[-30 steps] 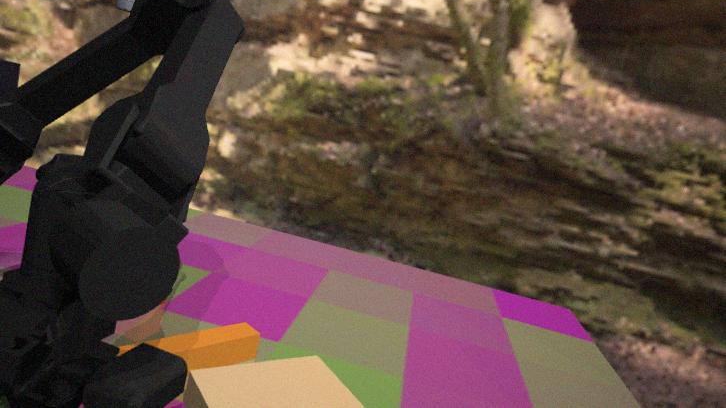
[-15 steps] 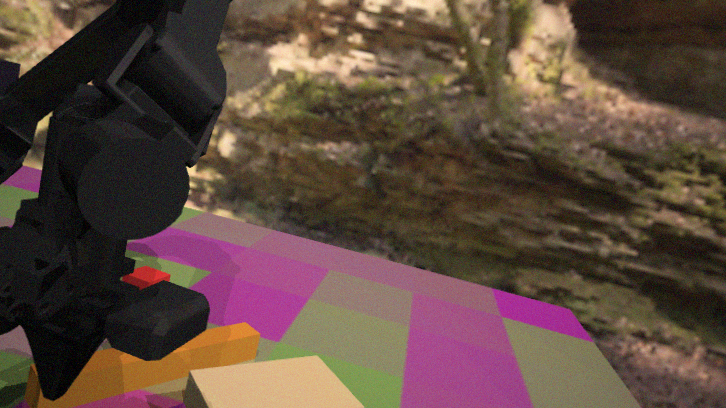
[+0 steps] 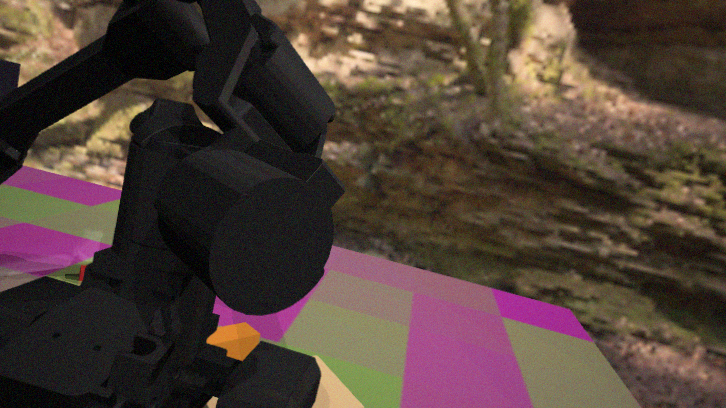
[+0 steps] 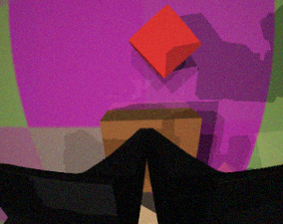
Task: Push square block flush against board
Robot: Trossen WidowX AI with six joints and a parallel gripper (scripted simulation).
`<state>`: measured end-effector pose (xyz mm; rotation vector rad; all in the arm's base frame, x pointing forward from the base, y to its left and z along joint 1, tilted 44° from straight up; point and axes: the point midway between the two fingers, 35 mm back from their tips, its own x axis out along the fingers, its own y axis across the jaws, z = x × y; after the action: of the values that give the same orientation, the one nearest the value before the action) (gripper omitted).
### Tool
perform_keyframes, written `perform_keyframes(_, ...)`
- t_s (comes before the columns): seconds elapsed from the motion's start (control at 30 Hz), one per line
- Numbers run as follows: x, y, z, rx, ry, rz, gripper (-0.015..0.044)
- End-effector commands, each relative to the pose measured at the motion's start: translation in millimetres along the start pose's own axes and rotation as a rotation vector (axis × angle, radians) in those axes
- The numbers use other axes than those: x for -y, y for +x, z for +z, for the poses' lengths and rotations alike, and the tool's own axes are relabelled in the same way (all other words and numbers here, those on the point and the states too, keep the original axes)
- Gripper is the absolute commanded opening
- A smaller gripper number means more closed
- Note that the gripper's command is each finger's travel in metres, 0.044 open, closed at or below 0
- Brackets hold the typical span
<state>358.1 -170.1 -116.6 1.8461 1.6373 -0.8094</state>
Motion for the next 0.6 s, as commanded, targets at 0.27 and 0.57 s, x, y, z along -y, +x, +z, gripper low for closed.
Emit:
perform_keyframes(0.27, -31.6, 33.9, 21.4, -0.002, -0.049, 0.001, 0.0)
perform_keyframes(0.57, -30.8, 61.4, 20.1, -0.004, -0.05, 0.001, 0.0)
